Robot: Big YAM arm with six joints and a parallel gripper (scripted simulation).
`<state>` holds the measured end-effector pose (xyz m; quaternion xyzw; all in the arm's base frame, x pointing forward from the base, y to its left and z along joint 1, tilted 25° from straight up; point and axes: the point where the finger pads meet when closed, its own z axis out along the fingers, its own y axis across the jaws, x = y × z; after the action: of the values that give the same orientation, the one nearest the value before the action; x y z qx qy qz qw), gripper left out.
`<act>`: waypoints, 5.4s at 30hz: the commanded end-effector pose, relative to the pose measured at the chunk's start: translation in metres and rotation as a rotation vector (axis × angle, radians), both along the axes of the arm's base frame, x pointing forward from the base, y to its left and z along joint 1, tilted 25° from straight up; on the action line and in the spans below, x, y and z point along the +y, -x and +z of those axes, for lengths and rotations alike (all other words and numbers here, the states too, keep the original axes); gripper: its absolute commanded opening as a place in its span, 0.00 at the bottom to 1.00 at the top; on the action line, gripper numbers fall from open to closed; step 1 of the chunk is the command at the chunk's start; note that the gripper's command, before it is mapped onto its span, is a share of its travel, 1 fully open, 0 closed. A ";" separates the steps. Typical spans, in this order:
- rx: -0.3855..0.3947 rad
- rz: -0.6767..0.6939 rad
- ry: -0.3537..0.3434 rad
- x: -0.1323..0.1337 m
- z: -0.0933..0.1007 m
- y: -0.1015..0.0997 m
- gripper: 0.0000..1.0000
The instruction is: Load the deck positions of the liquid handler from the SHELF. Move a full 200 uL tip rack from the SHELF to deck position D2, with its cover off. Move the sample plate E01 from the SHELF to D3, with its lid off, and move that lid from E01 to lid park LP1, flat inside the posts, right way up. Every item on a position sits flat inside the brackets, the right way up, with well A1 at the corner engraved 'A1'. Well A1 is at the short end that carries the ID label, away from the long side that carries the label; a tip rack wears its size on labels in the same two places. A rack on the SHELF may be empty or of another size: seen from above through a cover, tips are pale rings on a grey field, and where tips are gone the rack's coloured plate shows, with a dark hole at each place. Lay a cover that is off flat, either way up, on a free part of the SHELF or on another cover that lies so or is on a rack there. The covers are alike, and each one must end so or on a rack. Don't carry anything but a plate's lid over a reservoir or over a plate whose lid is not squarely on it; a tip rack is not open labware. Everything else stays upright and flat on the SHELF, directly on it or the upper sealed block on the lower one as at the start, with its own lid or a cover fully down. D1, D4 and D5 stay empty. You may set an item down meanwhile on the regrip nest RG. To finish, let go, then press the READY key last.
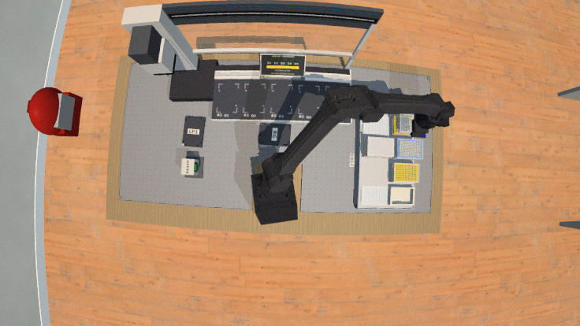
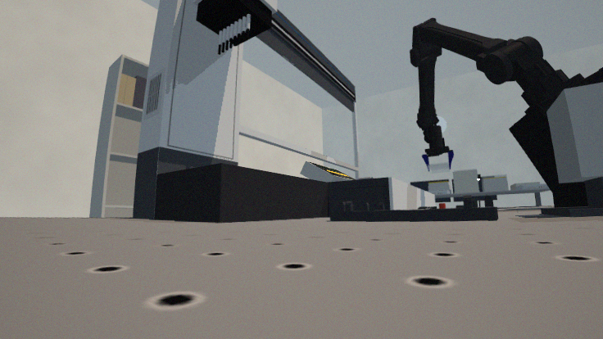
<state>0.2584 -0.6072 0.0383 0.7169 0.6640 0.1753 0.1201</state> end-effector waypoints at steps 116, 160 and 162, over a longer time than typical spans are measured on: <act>-0.026 -0.009 0.100 -0.028 0.144 0.050 0.00; -0.020 -0.006 0.063 0.037 0.129 0.037 0.00; -0.019 -0.019 0.063 0.044 0.130 0.043 0.00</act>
<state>0.2237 -0.5635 0.1393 0.7112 0.6697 0.1757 0.1220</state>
